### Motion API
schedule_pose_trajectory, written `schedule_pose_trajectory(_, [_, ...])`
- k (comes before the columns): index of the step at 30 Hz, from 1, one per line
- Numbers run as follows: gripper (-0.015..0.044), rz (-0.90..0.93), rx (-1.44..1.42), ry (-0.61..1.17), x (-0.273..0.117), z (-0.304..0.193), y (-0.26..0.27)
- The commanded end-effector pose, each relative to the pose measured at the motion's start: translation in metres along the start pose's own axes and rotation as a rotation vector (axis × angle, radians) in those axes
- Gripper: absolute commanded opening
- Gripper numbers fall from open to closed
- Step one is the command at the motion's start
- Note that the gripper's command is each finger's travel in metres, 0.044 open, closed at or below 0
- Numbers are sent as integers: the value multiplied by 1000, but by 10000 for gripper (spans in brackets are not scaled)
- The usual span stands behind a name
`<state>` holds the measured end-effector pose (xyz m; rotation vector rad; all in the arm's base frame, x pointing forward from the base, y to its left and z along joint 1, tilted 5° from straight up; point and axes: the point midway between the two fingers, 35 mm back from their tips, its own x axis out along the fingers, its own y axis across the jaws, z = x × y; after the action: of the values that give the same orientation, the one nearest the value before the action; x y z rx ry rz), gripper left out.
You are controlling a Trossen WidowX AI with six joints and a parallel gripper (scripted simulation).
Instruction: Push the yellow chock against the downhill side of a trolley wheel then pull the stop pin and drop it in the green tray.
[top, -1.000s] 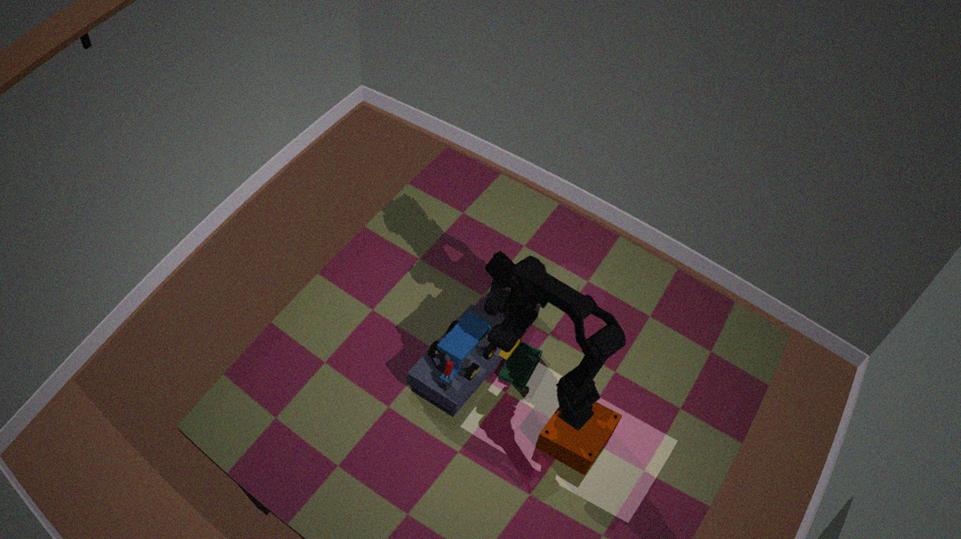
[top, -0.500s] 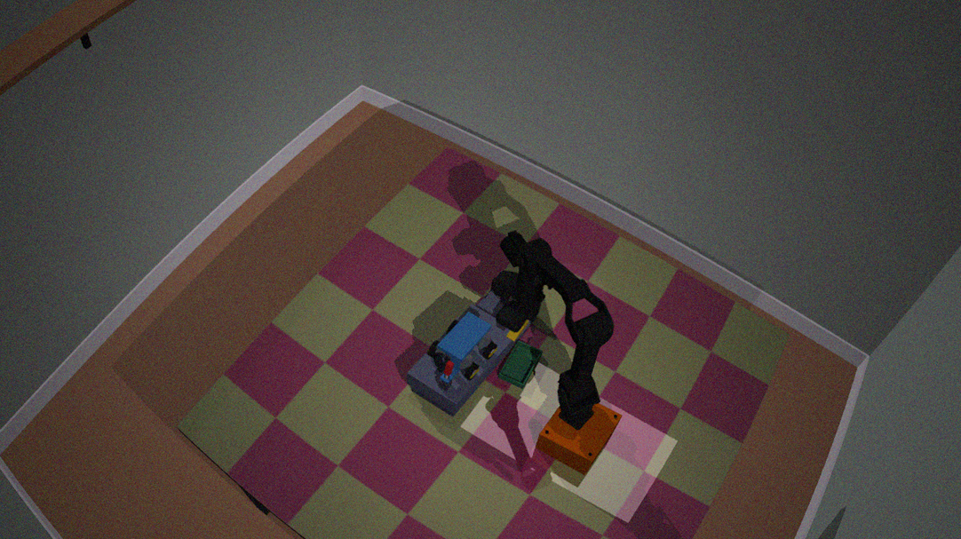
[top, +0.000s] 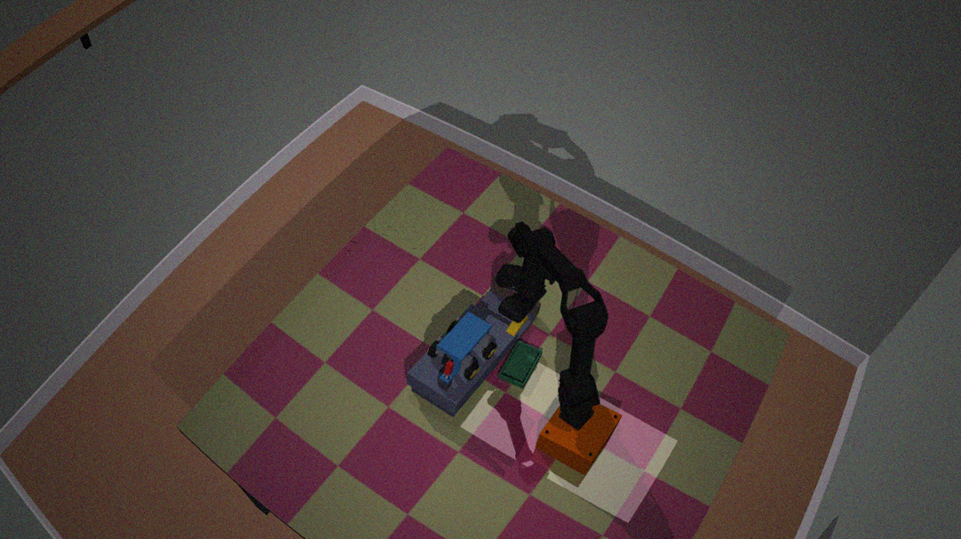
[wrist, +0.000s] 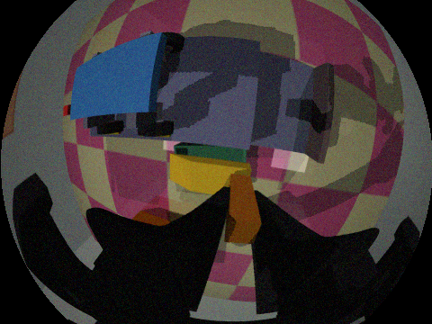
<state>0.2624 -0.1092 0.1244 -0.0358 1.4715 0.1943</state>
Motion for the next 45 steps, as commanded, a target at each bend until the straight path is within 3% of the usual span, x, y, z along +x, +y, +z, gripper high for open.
schedule_pose_trajectory(1, [0,7,-1,-3,2,11,-1])
schedule_pose_trajectory(12, [0,7,-1,-5,9,25,-2])
schedule_pose_trajectory(34, [0,8,-1,-5,68,26,-2])
schedule_pose_trajectory(45, [0,9,-1,-5,68,25,4])
